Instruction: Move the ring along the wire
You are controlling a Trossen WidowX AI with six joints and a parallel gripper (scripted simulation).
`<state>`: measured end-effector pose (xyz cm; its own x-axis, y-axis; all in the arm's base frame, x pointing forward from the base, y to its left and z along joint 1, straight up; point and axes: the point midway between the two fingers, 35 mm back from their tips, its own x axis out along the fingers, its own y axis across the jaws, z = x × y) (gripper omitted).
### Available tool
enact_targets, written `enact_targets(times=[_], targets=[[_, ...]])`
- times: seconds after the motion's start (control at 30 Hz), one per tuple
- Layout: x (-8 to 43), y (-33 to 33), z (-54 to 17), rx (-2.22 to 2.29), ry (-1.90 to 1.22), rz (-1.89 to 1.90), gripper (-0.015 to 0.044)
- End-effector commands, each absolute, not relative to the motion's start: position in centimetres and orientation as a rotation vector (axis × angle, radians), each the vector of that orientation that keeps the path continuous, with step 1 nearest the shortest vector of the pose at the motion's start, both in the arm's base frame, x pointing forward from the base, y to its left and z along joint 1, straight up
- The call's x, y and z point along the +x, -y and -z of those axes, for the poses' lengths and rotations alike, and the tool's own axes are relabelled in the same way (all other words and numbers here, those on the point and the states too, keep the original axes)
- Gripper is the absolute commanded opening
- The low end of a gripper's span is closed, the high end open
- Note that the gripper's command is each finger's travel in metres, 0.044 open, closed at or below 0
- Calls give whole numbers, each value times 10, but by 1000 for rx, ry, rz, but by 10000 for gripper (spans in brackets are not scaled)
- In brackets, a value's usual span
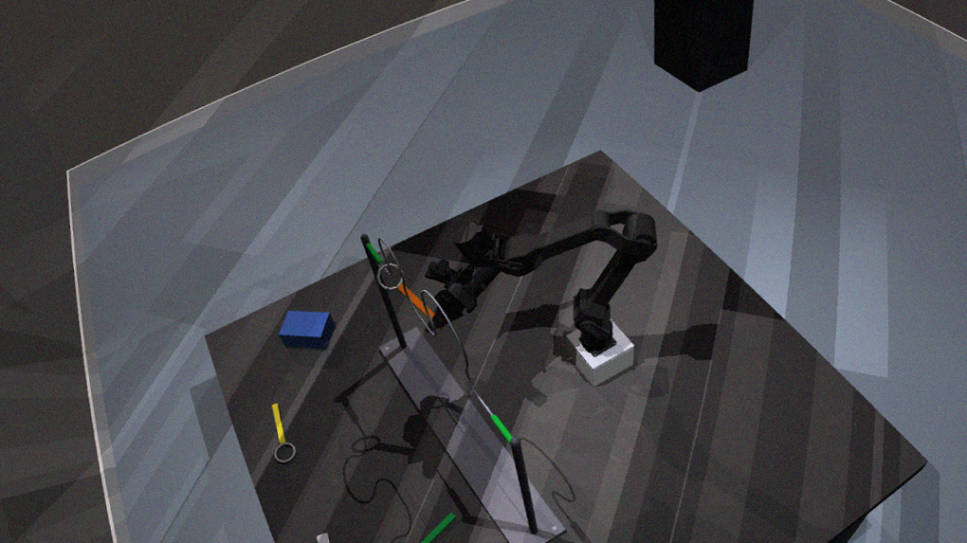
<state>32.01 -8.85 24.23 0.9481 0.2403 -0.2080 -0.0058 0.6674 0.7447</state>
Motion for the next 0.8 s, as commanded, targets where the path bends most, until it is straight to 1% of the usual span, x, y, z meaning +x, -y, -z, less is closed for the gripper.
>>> enact_targets(times=[0.0,0.53,0.77], targets=[[314,84,-257,884,-329,-171,-150],[295,73,-292,1098,-463,-299,-150],[293,67,-311,1233,-463,-339,-150]])
